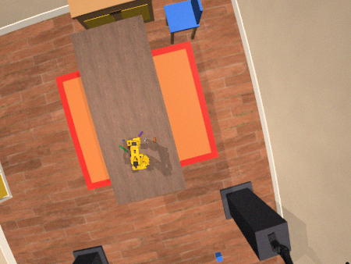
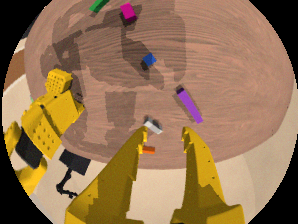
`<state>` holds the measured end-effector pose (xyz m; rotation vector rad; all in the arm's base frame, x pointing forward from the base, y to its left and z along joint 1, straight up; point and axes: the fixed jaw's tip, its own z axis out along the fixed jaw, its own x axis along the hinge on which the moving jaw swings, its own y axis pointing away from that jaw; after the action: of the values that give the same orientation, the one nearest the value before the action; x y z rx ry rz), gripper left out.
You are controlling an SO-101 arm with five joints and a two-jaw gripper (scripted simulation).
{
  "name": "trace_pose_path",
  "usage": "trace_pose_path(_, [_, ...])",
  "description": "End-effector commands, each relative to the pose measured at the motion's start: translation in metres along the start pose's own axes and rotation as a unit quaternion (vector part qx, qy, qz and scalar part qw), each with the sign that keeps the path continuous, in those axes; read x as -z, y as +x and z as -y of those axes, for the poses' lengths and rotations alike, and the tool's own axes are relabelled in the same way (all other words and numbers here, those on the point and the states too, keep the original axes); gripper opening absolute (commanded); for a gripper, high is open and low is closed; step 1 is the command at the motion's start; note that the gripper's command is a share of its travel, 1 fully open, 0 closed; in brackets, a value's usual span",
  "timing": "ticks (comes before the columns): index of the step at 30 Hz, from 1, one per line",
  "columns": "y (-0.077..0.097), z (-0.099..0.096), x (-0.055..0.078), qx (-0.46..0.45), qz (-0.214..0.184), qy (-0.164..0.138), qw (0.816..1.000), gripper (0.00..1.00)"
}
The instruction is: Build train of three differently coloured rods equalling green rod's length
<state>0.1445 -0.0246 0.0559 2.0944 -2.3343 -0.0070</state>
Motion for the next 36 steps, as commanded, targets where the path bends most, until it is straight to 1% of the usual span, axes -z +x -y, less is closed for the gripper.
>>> trace_pose_path(1, [0.009,0.008,0.008,0.062,-0.004,0.030,0.998,0.18])
trace_pose_path(3, [0.012,0.007,0.008,0.093,-0.006,0.030,0.995,0.18])
trace_pose_path(5, [0.012,0.007,0.008,0.093,-0.006,0.030,0.995,0.18])
trace_pose_path(9, [0.020,0.007,0.008,0.154,-0.008,0.029,0.988,0.18])
trace_pose_path(20, [0.037,0.007,0.008,0.292,-0.015,0.027,0.956,0.18])
trace_pose_path(22, [0.037,0.007,0.008,0.292,-0.015,0.027,0.956,0.18])
trace_pose_path(30, [0.045,0.006,0.008,0.360,-0.018,0.025,0.932,0.19])
trace_pose_path(36, [0.049,0.005,0.008,0.392,-0.019,0.024,0.919,0.19])
